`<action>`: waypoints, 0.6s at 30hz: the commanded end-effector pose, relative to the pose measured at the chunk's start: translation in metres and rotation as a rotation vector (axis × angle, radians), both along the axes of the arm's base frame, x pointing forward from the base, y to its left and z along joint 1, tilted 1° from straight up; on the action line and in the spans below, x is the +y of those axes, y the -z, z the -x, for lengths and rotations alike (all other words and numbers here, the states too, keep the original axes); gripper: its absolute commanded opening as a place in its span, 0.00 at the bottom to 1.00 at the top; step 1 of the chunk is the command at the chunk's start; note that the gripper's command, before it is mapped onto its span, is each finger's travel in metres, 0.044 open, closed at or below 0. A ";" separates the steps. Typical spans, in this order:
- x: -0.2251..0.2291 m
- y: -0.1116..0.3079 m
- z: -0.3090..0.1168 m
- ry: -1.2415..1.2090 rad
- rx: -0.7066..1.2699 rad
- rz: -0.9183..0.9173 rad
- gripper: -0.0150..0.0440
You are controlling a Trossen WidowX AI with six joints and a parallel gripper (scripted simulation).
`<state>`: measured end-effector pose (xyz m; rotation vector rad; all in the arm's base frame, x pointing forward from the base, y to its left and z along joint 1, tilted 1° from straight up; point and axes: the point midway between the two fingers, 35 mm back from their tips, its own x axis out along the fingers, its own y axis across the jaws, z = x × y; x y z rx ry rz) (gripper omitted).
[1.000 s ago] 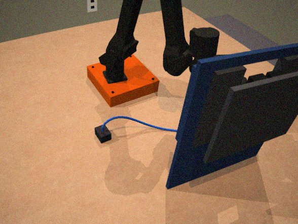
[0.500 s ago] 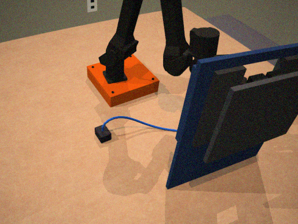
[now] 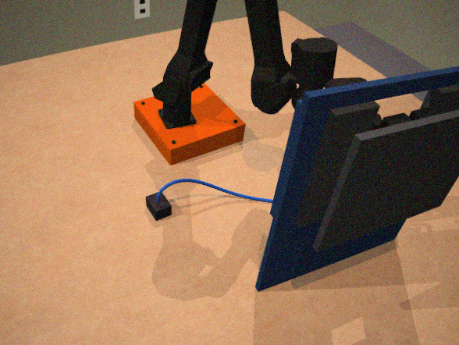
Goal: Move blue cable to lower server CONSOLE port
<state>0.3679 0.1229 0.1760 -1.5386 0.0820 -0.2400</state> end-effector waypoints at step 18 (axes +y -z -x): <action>0.004 0.001 0.012 0.000 0.011 0.006 1.00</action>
